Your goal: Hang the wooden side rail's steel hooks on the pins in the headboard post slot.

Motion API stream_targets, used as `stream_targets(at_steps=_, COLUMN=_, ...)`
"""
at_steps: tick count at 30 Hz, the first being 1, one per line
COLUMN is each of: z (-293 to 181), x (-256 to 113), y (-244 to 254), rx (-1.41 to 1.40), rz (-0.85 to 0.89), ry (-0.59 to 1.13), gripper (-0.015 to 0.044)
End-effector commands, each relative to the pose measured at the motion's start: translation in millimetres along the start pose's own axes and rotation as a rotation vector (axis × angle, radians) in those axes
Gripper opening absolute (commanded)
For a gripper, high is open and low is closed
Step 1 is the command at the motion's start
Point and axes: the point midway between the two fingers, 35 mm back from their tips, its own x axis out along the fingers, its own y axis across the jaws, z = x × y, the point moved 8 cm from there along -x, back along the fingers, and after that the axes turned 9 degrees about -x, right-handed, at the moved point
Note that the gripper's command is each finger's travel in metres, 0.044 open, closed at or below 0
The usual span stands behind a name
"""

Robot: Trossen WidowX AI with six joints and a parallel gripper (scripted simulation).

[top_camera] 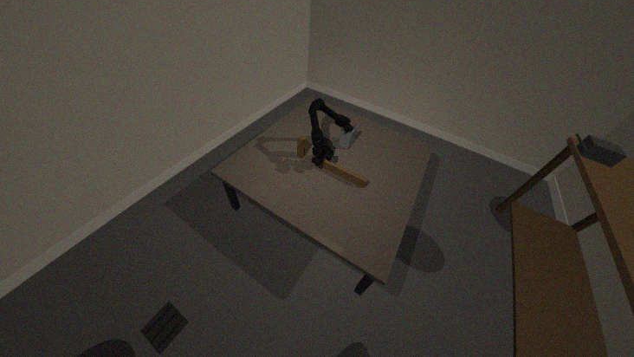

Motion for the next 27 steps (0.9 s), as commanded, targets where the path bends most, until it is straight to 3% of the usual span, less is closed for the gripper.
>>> stream_targets(at_steps=1, z=-0.1, x=-0.2, y=0.1, rx=0.000, rz=-0.001, ry=0.000, gripper=0.0000)
stream_targets(at_steps=27, z=0.0, x=-4.1, y=1.0, rx=0.027, rz=-0.011, ry=0.001, gripper=0.0000)
